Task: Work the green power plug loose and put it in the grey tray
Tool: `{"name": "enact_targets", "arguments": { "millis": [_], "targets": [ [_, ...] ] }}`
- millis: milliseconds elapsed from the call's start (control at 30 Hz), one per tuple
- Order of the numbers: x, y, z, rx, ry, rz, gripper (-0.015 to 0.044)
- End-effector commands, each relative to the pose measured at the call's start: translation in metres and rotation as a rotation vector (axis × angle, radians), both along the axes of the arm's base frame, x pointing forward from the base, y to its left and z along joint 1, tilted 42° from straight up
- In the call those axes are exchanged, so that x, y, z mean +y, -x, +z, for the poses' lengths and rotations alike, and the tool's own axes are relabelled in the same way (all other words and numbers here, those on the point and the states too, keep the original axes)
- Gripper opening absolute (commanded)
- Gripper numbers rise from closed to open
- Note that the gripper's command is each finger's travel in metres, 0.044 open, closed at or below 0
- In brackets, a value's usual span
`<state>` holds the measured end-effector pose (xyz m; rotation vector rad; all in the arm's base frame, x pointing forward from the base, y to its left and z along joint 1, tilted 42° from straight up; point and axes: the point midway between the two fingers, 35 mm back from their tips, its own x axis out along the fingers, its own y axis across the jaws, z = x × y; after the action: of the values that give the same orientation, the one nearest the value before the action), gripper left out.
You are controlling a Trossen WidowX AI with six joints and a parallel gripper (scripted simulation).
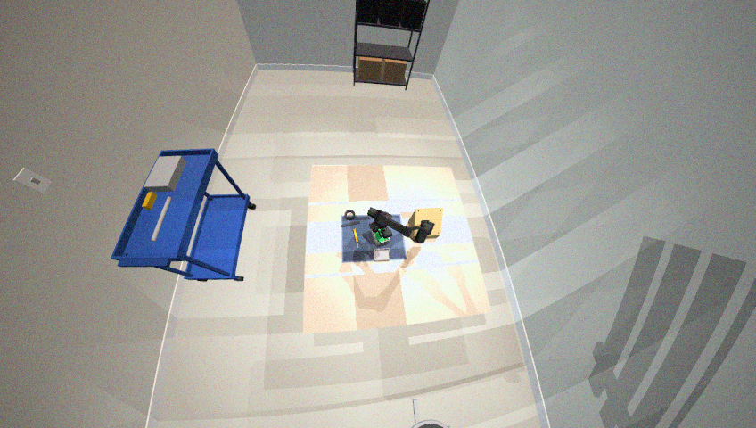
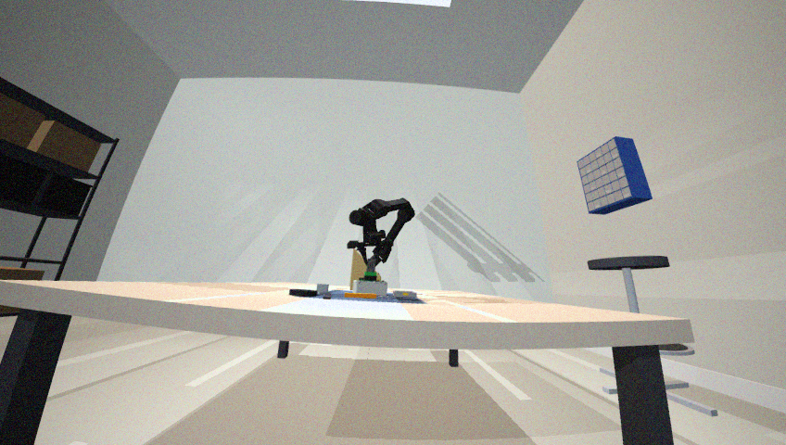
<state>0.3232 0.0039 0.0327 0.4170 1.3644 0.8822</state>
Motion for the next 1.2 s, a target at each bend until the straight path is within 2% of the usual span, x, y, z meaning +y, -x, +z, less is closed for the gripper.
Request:
{"name": "enact_targets", "arguments": {
  "millis": [0, 300, 733, 867, 1000, 1167],
  "targets": [
    [-0.012, 0.001, 0.010, -0.009, 0.053, -0.049, 0.0000],
    [-0.002, 0.006, 0.023, -0.050, 0.245, -0.088, 0.0000],
    [-0.021, 0.000, 0.010, 0.006, -0.015, -0.034, 0.0000],
    [-0.020, 0.000, 0.012, 0.001, 0.008, -0.039, 0.0000],
    [-0.014, 0.003, 0.019, -0.022, 0.113, -0.060, 0.0000],
    [-0.019, 0.003, 0.024, -0.021, 0.113, -0.060, 0.0000]
  ]
}}
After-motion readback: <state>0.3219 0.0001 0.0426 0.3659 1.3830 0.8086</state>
